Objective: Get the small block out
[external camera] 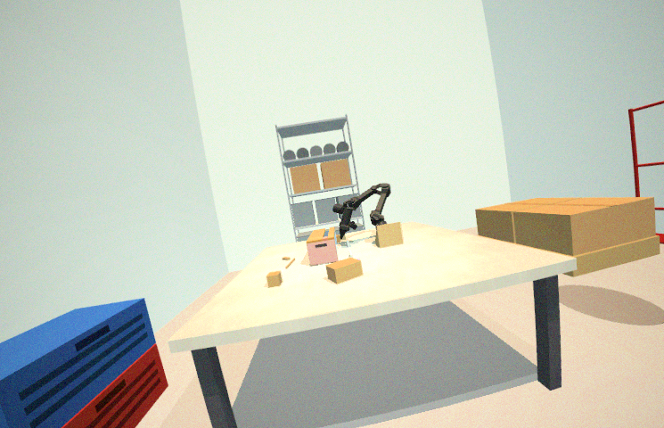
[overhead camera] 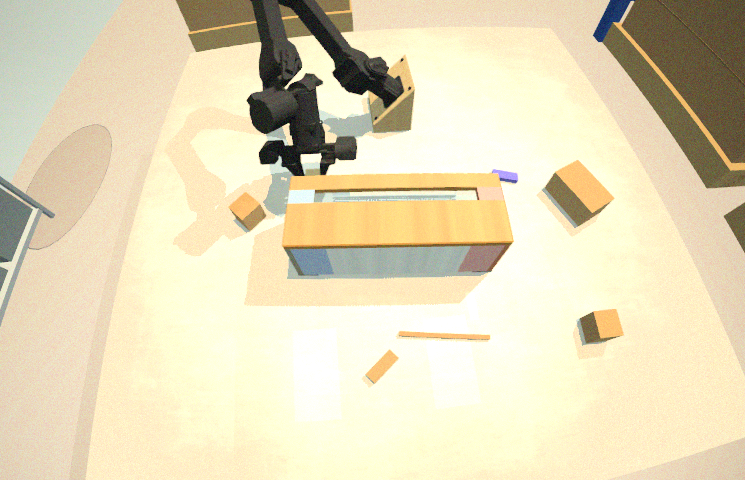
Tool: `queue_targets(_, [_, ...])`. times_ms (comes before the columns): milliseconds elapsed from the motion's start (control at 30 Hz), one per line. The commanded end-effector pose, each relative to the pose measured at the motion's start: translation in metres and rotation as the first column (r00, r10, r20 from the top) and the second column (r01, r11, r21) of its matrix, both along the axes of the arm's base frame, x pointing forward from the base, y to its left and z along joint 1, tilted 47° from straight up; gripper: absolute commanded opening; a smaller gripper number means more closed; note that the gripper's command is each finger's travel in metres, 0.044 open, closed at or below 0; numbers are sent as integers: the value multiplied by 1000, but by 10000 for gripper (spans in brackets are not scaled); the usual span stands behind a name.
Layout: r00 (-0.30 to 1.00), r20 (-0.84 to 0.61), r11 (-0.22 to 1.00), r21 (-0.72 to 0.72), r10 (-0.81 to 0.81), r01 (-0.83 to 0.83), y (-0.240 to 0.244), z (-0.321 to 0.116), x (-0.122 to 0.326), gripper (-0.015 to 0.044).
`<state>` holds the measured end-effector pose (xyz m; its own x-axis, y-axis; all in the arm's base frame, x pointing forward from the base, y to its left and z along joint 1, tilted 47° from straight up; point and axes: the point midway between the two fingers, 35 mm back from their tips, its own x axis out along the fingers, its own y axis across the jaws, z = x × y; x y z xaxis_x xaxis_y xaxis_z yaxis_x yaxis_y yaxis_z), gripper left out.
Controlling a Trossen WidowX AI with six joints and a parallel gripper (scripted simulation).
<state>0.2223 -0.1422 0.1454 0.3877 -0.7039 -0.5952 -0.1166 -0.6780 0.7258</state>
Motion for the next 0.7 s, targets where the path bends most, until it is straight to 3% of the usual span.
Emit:
queue_targets(0, [1000,11,1000,-3,-4,4,10,13,-1,0])
queue_targets(167, [1000,-10,1000,-15,12,-13,15,17,-2,0])
queue_targets(400, [957,-238,977,-93,165,-191,21,14,-1,0])
queue_targets(667, [814,-498,903,-127,300,-411,29,11,-1,0])
